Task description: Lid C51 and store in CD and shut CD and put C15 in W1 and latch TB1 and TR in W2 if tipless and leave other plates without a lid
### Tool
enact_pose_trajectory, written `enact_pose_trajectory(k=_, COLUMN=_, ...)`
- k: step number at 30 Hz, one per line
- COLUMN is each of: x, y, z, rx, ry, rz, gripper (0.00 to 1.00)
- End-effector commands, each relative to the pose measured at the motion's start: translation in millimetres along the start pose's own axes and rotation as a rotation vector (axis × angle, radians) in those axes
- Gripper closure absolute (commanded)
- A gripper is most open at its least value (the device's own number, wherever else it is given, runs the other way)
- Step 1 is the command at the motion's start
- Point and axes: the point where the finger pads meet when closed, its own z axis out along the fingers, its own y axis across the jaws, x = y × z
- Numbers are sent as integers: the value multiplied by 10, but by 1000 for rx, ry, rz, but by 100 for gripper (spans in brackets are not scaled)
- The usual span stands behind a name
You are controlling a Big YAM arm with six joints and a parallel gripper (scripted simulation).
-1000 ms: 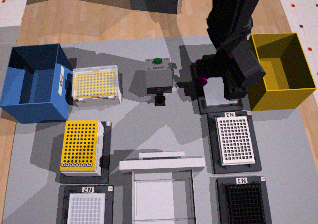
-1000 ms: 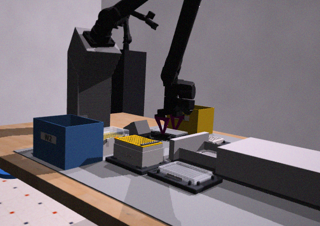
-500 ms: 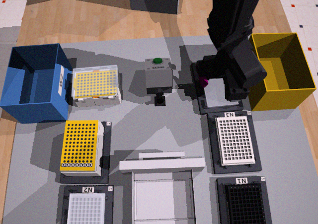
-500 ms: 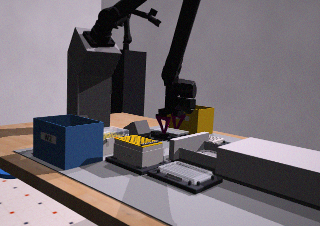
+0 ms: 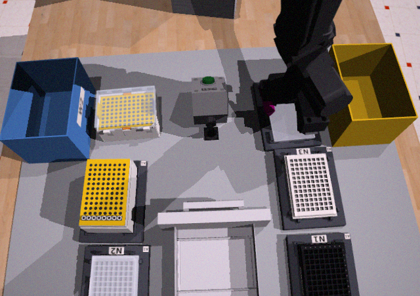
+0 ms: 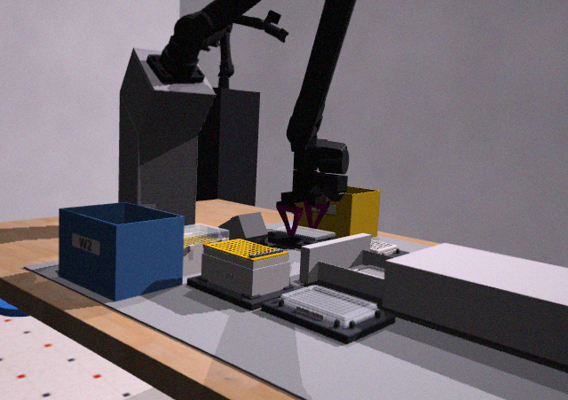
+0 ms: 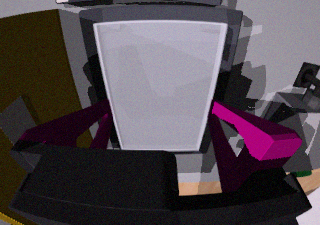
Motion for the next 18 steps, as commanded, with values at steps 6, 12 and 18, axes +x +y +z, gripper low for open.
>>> enact_pose_trajectory(k=6, x=136, y=9, z=-92, rx=-1, ry=20, rz=-8, gripper=100)
enact_pose_trajectory(k=12, x=136, y=9, z=-92, rx=-1, ry=20, rz=-8, gripper=100)
enact_pose_trajectory(k=18, x=81, y=30, z=-177, rx=-6, ry=9, rz=-7, gripper=100)
